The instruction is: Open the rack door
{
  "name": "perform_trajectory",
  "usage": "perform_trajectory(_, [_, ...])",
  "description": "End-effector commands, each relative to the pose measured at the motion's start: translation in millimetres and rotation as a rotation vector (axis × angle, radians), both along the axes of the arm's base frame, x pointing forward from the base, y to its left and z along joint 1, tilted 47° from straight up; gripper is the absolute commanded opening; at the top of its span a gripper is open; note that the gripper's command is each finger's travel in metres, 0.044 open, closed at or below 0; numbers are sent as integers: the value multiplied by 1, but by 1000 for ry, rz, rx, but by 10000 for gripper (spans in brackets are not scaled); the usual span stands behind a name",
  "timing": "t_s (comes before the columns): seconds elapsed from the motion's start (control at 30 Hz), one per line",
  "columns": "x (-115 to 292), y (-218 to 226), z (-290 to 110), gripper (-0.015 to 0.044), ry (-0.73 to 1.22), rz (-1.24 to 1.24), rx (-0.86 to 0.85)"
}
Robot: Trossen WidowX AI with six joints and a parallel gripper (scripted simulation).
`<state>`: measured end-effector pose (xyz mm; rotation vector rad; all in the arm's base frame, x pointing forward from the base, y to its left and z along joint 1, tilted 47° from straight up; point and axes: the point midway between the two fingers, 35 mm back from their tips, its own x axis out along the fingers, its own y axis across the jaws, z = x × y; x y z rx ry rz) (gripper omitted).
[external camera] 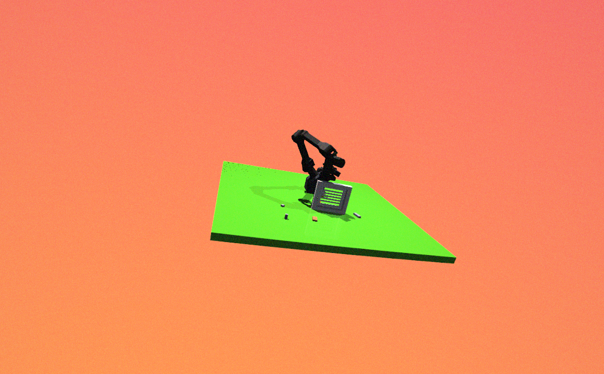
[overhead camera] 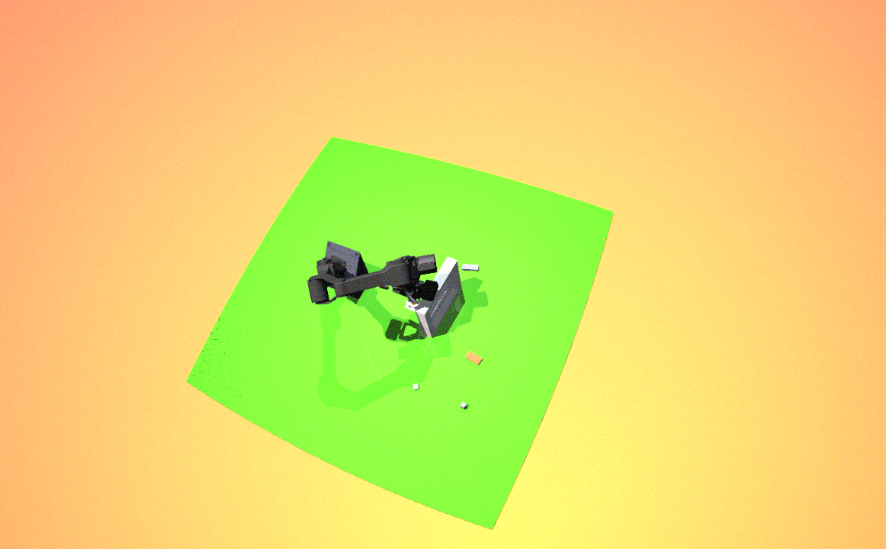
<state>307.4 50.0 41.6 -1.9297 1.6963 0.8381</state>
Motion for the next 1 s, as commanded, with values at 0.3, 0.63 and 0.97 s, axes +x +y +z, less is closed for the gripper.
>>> perform_trajectory(0.3, [0, 0, 0, 36, 2, 3, -2])
perform_trajectory(0.63, [-3, 1, -1, 24, -61, -57, 4])
perform_trajectory(0.97, [-11, 3, -4, 24, -202, -192, 18])
